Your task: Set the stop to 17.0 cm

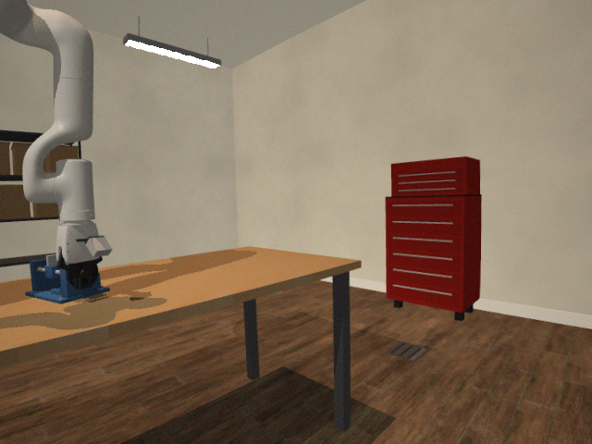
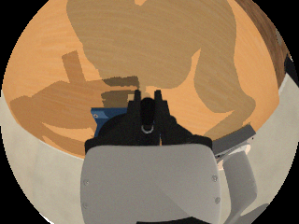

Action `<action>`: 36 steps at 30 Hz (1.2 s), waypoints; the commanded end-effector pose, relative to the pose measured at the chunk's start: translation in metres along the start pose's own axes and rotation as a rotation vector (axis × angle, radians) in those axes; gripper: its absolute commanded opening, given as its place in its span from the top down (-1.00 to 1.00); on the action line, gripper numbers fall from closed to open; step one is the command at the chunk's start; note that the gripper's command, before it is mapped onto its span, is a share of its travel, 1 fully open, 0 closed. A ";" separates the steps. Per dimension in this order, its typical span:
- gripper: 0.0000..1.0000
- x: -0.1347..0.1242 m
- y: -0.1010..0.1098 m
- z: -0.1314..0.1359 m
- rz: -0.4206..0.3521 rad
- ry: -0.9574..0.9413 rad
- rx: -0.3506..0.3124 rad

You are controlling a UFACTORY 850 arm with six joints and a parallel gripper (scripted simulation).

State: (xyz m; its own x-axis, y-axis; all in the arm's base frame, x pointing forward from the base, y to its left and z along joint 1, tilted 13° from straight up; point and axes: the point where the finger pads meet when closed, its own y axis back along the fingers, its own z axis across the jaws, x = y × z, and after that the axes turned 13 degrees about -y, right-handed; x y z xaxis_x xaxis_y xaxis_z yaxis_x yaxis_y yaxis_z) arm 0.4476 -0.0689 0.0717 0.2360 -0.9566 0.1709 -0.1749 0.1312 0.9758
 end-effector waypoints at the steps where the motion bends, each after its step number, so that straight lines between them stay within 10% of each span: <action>1: 0.88 0.001 0.004 0.001 0.002 0.000 0.002; 36: 0.88 0.001 0.018 0.003 0.002 0.000 0.002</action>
State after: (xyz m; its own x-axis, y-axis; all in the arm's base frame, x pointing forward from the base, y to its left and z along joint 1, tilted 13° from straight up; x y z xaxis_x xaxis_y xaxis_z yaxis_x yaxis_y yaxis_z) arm 0.4414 -0.0682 0.0883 0.2357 -0.9565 0.1721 -0.1787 0.1314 0.9751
